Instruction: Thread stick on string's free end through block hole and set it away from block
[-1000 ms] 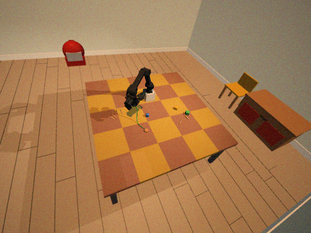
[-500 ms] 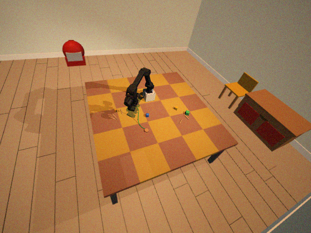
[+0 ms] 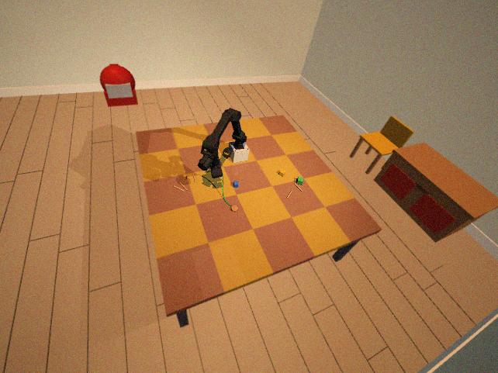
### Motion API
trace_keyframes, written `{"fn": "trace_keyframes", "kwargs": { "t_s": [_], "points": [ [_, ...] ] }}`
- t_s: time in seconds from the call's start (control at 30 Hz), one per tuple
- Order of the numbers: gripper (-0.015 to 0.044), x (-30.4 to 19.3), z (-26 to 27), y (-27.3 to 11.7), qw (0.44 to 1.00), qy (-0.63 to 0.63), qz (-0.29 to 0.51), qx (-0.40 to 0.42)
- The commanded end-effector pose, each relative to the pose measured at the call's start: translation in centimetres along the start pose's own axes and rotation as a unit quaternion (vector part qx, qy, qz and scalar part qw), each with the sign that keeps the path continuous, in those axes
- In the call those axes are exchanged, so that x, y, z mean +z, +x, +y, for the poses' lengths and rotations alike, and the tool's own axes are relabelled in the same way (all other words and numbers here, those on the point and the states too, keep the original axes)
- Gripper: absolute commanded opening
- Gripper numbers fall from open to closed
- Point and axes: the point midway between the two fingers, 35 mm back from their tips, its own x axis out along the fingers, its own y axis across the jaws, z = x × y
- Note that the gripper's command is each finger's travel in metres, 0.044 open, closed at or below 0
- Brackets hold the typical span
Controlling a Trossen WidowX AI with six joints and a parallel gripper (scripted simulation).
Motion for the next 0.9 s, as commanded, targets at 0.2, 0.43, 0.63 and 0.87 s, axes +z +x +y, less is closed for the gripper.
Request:
{"fn": "trace_keyframes", "kwargs": {
  "t_s": [0.2, 0.43, 0.63, 0.87],
  "points": [
    [0.0, 0.04, 0.04, 0.0, 0.986, -0.168, 0.004, 0.003],
    [0.0, 0.1, 0.06, -0.01, 0.958, -0.286, 0.004, 0.006],
    [0.0, 0.15, 0.07, -0.03, 0.924, -0.383, 0.004, 0.008],
    [0.0, 0.21, 0.09, -0.04, 0.871, -0.491, 0.004, 0.011]
  ]
}}
